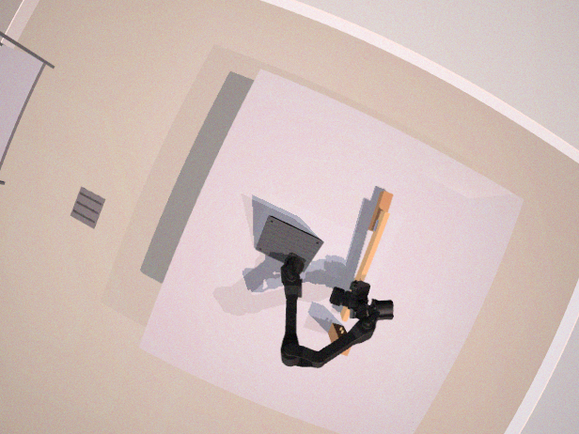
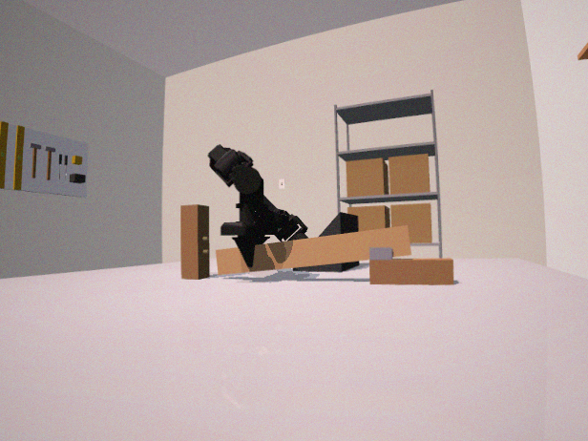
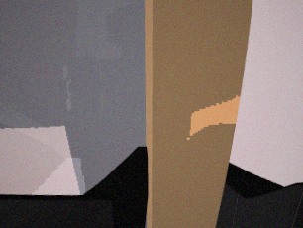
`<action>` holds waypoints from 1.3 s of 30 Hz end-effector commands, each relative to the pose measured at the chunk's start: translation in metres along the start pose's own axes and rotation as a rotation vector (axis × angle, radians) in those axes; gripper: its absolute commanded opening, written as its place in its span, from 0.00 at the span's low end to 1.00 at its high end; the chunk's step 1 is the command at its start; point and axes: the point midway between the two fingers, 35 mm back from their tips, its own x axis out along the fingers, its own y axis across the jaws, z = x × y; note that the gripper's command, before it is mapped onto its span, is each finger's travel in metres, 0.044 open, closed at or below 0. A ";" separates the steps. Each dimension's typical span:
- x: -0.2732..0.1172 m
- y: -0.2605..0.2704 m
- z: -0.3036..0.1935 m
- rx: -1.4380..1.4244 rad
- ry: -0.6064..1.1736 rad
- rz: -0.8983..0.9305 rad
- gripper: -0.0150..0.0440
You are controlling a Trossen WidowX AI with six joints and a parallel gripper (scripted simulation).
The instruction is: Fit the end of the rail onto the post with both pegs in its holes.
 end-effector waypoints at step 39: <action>-0.023 -0.001 0.001 0.000 -0.008 -0.003 0.25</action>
